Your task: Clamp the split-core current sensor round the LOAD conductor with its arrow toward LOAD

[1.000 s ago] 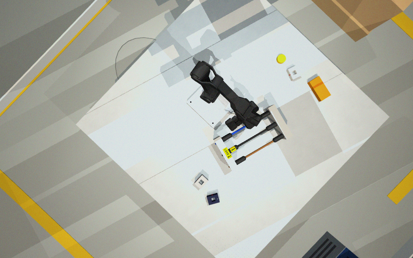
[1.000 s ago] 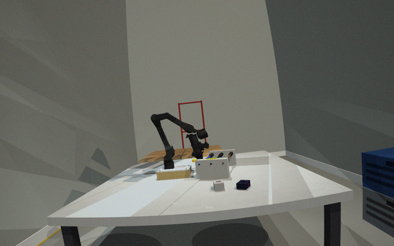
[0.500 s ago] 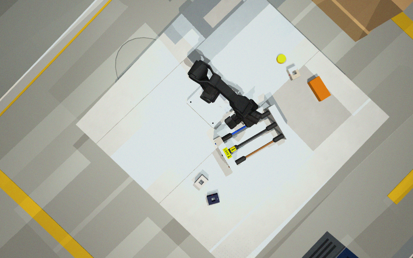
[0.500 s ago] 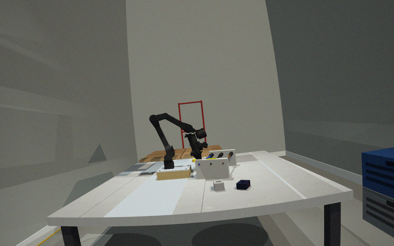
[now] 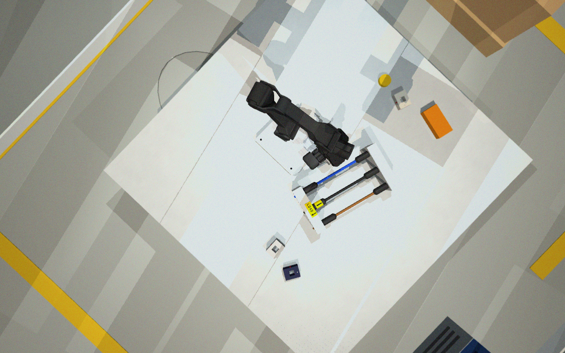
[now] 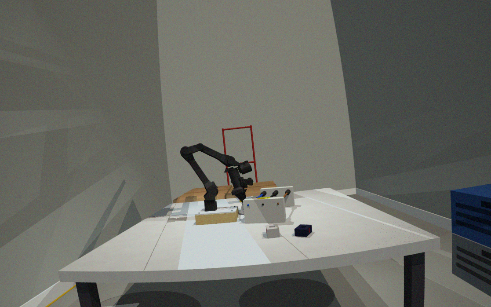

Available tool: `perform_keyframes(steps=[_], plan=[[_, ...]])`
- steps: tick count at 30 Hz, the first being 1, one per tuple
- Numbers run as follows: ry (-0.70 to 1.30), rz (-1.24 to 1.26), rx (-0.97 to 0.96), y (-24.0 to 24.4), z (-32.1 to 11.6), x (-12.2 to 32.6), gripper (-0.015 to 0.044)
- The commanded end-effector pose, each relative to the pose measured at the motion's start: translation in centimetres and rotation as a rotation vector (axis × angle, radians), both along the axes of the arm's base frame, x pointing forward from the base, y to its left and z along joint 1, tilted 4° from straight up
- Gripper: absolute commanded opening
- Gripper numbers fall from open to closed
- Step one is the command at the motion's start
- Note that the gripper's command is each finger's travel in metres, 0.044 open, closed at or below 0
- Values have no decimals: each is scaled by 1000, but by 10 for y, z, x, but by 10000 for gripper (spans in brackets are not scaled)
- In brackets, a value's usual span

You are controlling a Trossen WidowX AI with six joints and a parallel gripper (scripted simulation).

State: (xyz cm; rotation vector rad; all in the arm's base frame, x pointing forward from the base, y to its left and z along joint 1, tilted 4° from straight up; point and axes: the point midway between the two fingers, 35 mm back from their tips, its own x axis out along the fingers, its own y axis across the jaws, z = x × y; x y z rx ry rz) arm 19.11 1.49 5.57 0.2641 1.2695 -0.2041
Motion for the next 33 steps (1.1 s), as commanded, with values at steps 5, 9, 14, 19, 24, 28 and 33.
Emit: perform_keyframes(steps=[5,9,14,19,24,28,33], plan=[[-1,0,0,0,0,0,105],[-1,0,0,0,0,0,210],[-1,0,0,0,0,0,286],[-1,-2,-1,1,19,-5,286],[1,-6,-4,0,52,-19,286],[10,49,-18,0,52,-18,320],[77,465,-108,-1,55,-10,320]])
